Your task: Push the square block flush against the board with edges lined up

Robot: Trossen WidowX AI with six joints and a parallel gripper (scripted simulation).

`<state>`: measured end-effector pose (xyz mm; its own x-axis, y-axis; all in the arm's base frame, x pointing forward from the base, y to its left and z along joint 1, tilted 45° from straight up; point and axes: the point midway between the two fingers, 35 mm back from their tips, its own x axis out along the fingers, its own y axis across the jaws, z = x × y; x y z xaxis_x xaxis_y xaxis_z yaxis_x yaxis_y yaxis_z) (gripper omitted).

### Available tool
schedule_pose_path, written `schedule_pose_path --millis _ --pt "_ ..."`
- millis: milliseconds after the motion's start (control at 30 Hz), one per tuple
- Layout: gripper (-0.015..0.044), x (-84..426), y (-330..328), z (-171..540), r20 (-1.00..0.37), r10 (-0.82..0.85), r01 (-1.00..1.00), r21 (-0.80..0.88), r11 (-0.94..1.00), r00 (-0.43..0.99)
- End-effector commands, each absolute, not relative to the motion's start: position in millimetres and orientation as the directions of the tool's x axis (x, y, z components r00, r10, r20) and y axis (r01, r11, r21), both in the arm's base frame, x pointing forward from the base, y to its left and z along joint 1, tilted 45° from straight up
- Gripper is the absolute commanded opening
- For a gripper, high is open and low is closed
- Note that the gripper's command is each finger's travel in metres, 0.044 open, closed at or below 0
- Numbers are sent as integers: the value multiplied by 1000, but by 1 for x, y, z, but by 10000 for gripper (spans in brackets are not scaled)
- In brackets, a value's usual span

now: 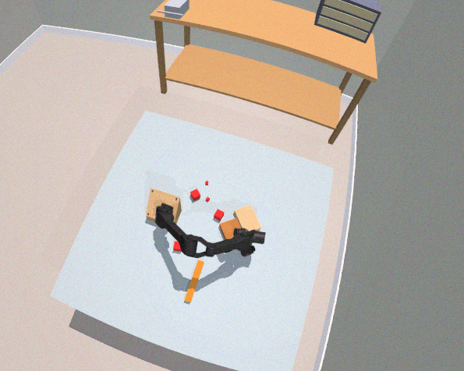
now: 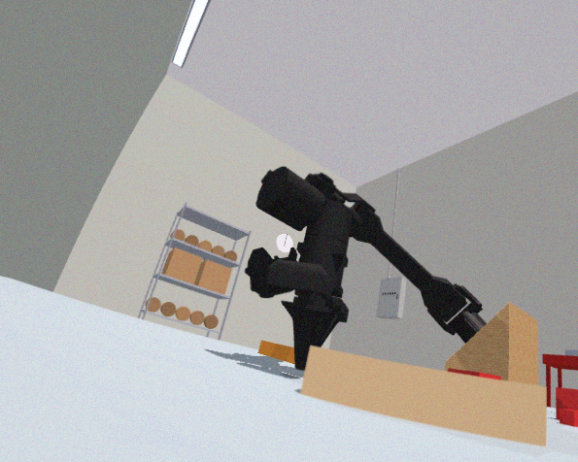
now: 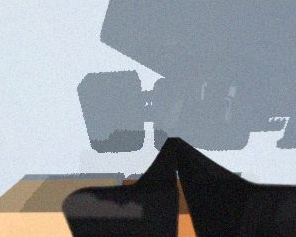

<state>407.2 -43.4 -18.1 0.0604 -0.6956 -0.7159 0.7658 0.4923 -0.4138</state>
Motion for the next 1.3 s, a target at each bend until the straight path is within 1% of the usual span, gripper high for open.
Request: schedule_pose_path --millis 0,233,300,400,633,967,1267 --pt "0 412 -48 -14 -714 -698 764 -417 492 60" --pt "0 418 -54 -8 -713 -698 764 -417 492 60" --pt "0 415 -42 -2 -717 -695 766 -413 493 61" --pt "0 412 -14 26 -715 -696 764 -416 493 60" --pt "0 412 -11 25 -713 -697 742 -429 515 72" --pt "0 387 -4 20 -715 -695 476 -589 653 69" --pt "0 362 1 15 -717 -694 182 -675 715 65"
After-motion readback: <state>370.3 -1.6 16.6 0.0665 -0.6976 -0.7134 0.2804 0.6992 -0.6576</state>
